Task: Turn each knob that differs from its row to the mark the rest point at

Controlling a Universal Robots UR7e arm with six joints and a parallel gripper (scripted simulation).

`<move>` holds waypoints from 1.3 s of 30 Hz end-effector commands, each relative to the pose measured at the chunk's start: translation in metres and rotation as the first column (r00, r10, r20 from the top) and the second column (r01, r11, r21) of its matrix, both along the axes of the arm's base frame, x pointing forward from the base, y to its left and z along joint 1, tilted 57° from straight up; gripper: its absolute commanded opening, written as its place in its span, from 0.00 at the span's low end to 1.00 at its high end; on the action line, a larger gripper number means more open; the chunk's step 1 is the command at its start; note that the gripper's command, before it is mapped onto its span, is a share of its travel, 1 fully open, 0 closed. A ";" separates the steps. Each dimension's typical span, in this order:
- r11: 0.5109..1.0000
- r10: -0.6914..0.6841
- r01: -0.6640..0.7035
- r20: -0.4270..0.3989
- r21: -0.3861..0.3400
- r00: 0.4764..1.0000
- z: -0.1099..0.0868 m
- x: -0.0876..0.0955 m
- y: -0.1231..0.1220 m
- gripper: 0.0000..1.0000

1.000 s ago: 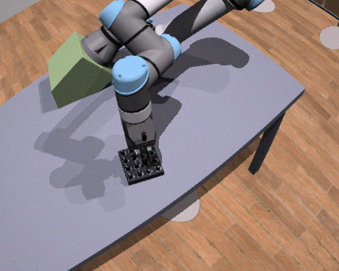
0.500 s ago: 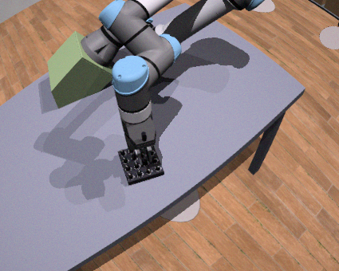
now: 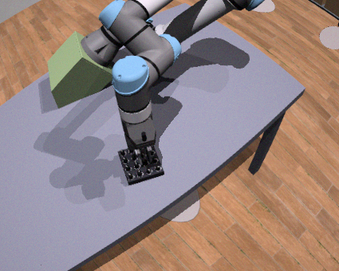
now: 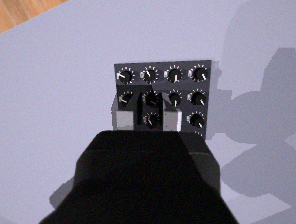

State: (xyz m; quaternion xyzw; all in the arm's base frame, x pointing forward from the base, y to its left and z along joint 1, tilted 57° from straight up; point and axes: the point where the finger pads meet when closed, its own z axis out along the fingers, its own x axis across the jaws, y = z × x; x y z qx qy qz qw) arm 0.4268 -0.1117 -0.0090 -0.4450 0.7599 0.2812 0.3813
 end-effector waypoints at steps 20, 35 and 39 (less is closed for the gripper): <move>1.000 -0.001 0.001 0.000 -0.001 1.000 -0.007 0.004 0.009 0.46; 1.000 -0.001 0.001 0.000 -0.001 1.000 -0.008 0.005 0.010 0.46; 1.000 -0.001 0.001 0.000 -0.001 1.000 -0.008 0.005 0.010 0.46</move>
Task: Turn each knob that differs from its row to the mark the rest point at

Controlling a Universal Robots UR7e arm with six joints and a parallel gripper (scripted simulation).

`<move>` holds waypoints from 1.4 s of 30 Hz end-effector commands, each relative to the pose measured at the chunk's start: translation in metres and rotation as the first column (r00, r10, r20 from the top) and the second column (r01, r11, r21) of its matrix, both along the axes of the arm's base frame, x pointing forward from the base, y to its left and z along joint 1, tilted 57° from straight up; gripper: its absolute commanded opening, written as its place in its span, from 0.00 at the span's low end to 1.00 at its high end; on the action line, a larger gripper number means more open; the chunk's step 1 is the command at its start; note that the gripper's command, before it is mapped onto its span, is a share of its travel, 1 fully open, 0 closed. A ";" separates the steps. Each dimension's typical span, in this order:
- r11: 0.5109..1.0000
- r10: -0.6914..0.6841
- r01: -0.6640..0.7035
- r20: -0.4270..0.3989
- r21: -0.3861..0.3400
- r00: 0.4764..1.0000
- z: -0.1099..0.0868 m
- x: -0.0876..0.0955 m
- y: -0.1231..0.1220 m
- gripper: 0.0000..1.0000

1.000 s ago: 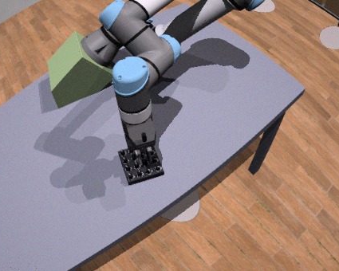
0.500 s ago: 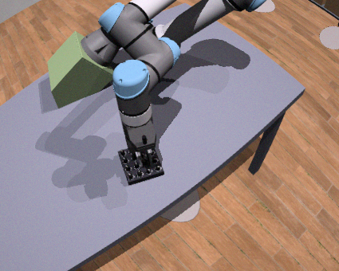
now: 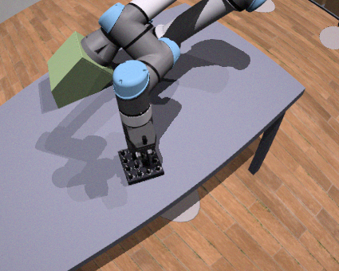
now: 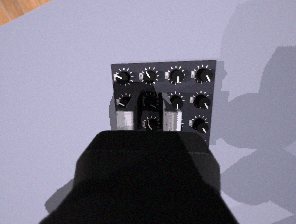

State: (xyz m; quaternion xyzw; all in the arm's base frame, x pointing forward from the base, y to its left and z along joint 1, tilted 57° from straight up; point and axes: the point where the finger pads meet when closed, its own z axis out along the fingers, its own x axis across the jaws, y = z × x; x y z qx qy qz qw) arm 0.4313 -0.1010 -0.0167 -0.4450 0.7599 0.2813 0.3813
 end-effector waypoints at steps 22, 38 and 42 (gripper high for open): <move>1.000 -0.001 0.001 0.001 -0.001 1.000 0.000 0.000 -0.001 0.46; 1.000 -0.001 0.001 0.001 -0.001 1.000 0.000 0.000 -0.001 0.30; 1.000 -0.001 0.001 0.001 -0.001 1.000 0.000 0.000 -0.001 0.30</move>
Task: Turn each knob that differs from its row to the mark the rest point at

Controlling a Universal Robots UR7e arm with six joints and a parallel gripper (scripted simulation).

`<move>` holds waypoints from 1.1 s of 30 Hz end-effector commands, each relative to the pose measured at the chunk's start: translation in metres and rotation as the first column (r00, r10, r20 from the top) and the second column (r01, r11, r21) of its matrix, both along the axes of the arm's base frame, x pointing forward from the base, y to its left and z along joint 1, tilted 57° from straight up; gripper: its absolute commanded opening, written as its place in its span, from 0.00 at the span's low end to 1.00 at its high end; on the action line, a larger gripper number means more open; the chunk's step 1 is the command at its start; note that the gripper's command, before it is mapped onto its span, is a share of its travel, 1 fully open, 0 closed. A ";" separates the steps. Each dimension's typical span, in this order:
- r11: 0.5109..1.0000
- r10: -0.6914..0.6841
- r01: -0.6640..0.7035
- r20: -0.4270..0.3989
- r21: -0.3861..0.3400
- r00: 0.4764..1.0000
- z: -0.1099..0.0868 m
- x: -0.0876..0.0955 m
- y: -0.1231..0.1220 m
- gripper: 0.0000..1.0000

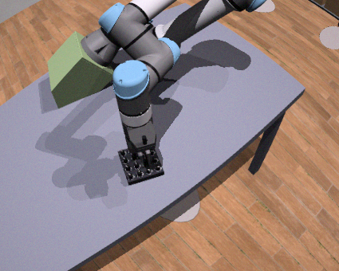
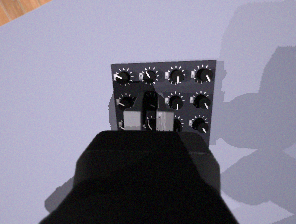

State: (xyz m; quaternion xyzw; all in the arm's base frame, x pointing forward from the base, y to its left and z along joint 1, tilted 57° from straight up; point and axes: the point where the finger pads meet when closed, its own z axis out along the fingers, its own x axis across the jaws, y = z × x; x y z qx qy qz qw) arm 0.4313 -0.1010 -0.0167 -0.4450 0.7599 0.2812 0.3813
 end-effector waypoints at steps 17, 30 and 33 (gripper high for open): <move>1.000 -0.001 0.001 0.001 -0.001 1.000 0.000 0.000 -0.001 0.30; 1.000 0.009 -0.009 0.014 -0.006 1.000 0.000 0.000 -0.001 0.30; 1.000 0.015 -0.015 0.023 -0.010 1.000 0.000 0.000 -0.001 0.30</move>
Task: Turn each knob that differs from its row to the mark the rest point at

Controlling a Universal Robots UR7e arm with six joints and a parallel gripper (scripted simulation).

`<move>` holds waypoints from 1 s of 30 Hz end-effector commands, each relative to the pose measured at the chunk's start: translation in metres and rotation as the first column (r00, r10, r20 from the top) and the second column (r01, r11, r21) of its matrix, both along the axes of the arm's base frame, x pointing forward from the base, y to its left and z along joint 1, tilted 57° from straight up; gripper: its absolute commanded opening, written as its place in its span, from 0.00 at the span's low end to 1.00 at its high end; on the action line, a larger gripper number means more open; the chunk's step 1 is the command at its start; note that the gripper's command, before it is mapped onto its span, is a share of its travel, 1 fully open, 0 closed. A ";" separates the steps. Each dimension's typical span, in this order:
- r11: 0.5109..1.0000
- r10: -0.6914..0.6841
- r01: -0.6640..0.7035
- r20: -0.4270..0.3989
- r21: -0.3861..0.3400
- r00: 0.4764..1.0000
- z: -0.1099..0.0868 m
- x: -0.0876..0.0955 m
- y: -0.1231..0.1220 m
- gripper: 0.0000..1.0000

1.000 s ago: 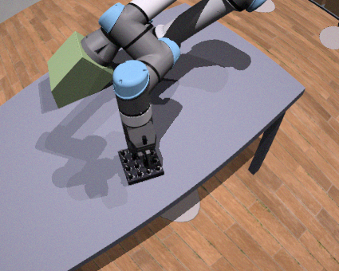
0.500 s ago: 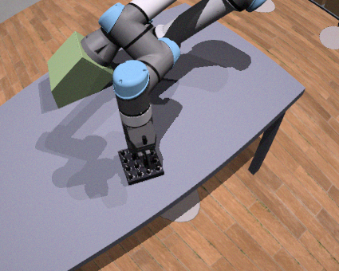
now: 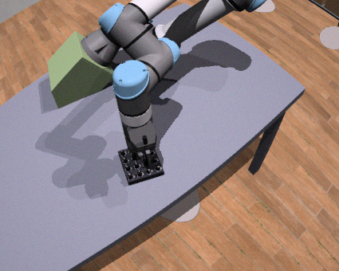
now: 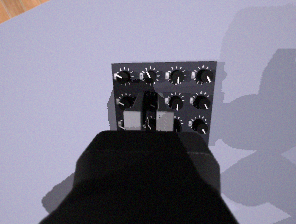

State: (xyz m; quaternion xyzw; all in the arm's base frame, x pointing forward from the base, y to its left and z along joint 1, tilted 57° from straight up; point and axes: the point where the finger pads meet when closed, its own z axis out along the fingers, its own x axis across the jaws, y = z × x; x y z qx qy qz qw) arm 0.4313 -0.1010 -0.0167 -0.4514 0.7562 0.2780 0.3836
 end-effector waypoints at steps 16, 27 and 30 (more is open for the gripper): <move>0.997 0.067 -0.064 0.091 -0.043 0.994 0.000 0.000 -0.001 0.30; 0.985 0.157 -0.138 0.199 -0.105 0.967 0.000 0.000 -0.001 0.30; 0.983 0.166 -0.145 0.211 -0.112 0.963 0.000 0.000 -0.001 0.30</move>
